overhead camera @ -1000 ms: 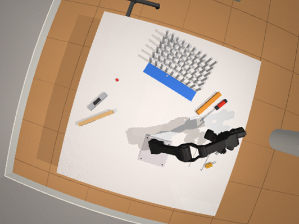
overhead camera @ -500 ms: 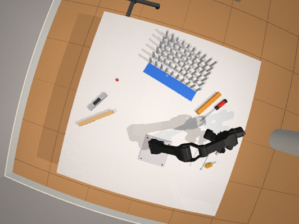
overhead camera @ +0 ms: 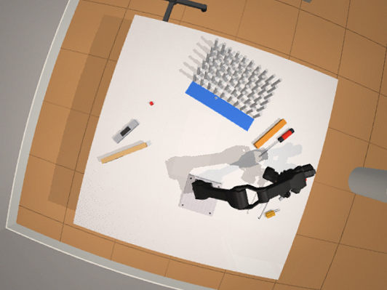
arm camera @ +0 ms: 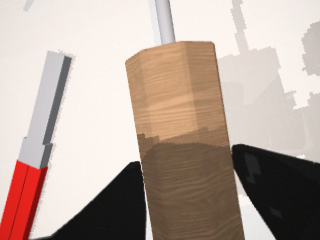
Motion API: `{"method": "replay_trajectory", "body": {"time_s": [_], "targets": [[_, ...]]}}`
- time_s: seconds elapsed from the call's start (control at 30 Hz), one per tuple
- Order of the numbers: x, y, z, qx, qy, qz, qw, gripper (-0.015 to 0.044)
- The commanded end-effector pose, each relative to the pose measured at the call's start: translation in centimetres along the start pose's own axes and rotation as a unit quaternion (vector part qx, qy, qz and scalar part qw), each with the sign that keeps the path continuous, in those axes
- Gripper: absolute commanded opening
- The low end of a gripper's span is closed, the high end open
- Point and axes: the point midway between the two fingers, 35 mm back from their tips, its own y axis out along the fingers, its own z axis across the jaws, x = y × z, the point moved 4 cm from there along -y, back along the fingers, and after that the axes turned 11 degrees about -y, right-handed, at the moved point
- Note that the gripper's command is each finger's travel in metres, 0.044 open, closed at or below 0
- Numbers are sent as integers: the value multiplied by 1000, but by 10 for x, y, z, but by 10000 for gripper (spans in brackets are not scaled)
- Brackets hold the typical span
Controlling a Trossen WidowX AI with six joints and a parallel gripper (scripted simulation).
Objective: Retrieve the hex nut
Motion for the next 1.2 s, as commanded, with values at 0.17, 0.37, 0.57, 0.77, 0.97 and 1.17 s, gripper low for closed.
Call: {"method": "replay_trajectory", "body": {"time_s": [0.17,0.37,0.57,0.77,0.97,1.17], "targets": [[-1,8,-3,-2,0,-5,1000,0],[-2,12,-5,-2,0,-5,1000,0],[-3,16,-6,-2,0,-5,1000,0],[-4,20,-7,-2,0,-5,1000,0],[-5,24,-8,-2,0,-5,1000,0],[-6,28,-10,-2,0,-5,1000,0]]}}
